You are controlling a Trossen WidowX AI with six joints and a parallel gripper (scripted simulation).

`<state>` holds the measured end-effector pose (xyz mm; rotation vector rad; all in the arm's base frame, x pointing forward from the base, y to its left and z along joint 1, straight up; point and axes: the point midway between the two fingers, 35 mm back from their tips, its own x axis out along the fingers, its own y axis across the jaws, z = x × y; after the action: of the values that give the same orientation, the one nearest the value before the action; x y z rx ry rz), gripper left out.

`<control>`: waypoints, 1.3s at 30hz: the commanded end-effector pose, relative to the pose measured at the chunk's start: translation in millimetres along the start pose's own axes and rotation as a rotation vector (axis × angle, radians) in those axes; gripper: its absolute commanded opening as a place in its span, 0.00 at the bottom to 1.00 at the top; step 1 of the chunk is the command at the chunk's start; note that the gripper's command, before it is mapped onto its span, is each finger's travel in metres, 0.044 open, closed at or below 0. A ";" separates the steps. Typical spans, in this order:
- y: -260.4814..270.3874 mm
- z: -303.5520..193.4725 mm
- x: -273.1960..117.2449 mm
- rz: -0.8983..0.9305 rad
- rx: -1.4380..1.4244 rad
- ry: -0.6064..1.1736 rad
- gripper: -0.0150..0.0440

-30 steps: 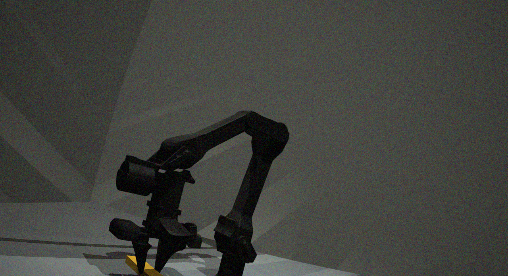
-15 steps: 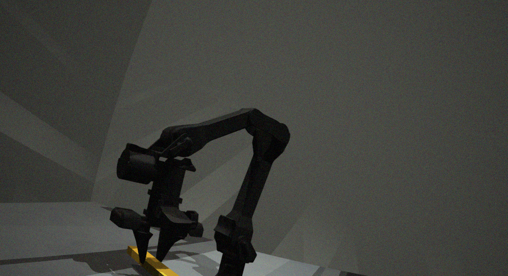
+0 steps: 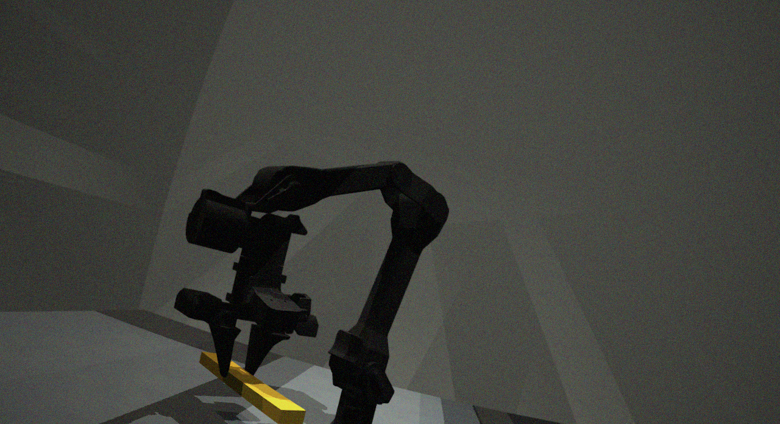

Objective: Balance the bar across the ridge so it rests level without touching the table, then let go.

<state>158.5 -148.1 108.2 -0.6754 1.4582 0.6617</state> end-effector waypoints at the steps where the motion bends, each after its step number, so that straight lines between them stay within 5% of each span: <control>1: -0.4 -0.4 -13.1 -0.014 0.004 0.003 0.25; 39: -14.2 74.1 -44.9 -0.014 0.106 -0.005 0.25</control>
<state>209.6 -106.3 152.9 -0.6113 1.4667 0.5803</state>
